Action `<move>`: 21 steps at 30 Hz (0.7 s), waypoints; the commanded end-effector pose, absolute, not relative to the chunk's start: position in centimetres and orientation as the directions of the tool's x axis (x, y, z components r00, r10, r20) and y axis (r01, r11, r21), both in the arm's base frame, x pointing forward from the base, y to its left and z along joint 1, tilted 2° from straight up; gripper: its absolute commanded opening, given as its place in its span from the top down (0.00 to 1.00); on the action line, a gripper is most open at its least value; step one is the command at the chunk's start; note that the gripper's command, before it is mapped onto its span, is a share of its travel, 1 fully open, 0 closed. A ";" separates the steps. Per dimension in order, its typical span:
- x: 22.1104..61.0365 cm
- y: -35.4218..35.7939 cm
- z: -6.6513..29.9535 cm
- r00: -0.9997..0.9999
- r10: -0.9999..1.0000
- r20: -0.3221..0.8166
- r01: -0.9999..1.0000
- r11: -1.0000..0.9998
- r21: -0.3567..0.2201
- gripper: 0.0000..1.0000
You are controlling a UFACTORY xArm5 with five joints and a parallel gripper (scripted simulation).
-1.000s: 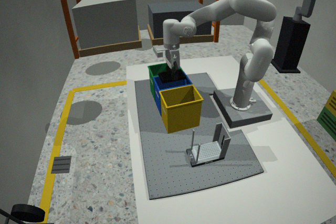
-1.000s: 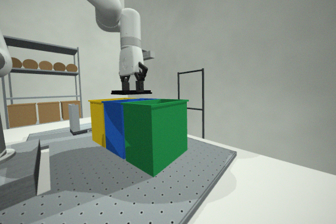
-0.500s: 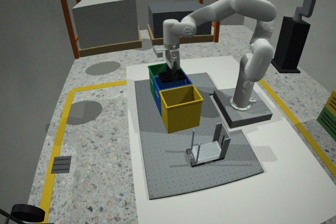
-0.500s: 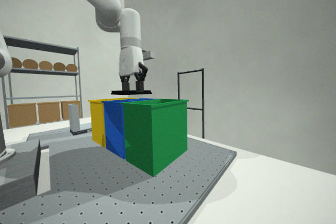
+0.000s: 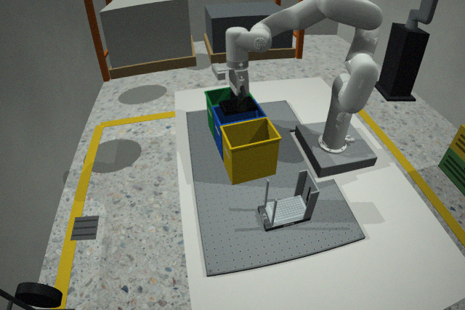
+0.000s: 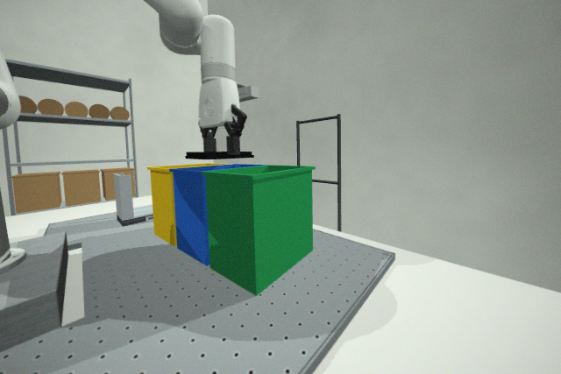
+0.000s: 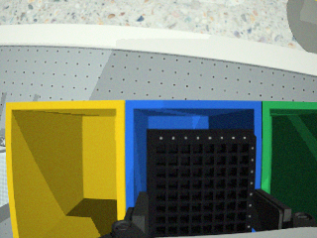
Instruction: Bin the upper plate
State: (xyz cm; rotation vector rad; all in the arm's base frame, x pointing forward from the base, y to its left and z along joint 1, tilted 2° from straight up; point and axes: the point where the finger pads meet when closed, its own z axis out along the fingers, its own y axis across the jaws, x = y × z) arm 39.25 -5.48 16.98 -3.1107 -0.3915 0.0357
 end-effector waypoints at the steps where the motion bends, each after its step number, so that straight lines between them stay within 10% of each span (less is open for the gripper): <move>1: 39.4 -5.5 17.0 0.969 0.248 -0.018 0.248 -0.969 -0.007 1.00; 21: 39.4 -5.5 16.8 0.969 0.248 -0.018 0.248 -0.969 -0.007 1.00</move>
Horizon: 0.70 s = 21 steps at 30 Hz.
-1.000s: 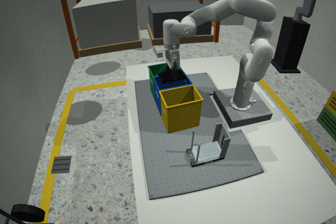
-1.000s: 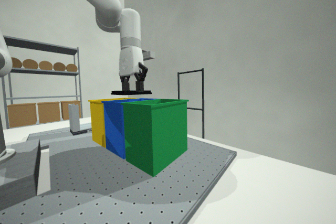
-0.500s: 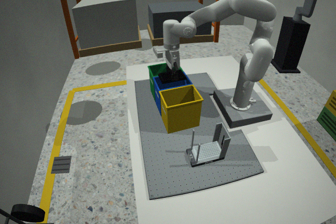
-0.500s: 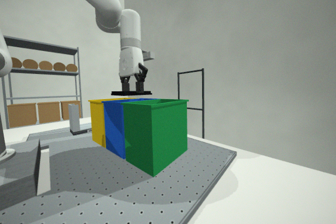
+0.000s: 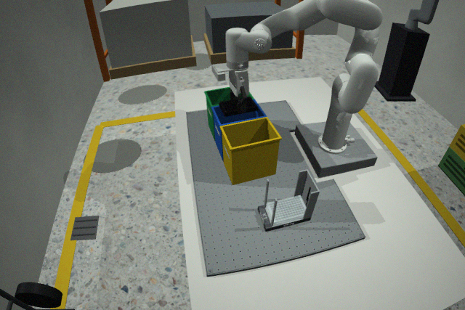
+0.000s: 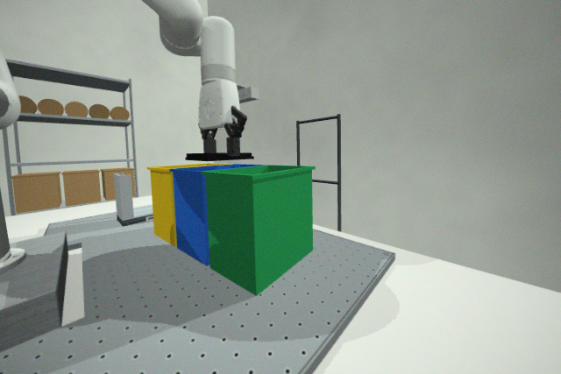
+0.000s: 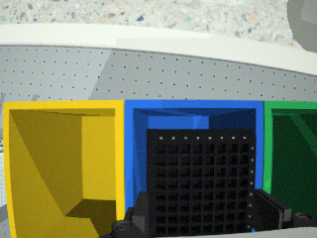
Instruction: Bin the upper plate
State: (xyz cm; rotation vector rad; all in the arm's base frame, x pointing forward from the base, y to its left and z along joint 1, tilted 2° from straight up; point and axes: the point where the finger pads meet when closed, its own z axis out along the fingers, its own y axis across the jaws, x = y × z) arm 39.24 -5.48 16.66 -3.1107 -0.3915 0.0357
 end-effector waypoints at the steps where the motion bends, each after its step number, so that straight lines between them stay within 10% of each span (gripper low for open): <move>1: 39.4 -5.5 16.8 0.969 0.248 -0.018 0.248 -0.969 -0.007 1.00; 21: 39.3 -5.5 16.5 0.969 0.248 -0.018 0.248 -0.969 -0.007 1.00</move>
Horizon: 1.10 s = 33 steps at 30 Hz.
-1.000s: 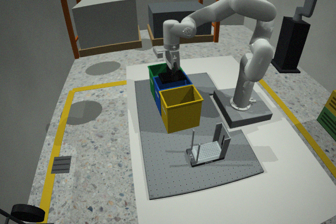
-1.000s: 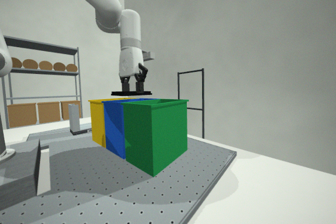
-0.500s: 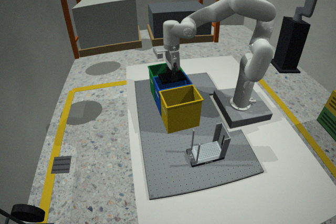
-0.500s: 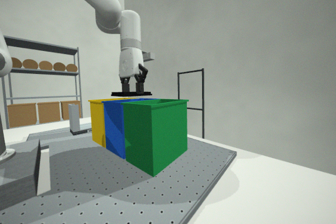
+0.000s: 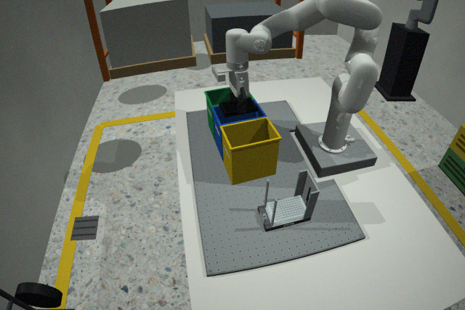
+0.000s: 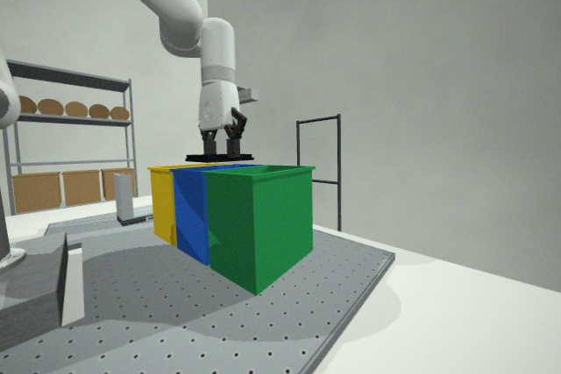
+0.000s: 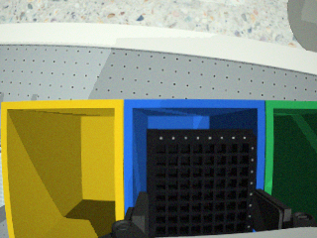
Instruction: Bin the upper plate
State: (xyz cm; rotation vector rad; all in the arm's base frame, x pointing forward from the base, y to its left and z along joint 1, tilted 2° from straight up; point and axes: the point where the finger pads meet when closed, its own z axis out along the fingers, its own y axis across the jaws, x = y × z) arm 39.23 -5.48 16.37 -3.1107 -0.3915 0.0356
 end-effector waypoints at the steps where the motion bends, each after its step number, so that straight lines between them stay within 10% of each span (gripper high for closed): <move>1: 39.3 -5.5 16.4 0.969 0.248 -0.018 0.248 -0.969 -0.007 1.00; 20: 39.3 -5.5 16.2 0.969 0.248 -0.018 0.248 -0.969 -0.007 1.00; 21: 39.3 -5.5 16.1 0.969 0.248 -0.018 0.248 -0.969 -0.007 0.00; 33: 39.3 -5.5 16.1 0.969 0.248 -0.018 0.248 -0.969 -0.007 0.00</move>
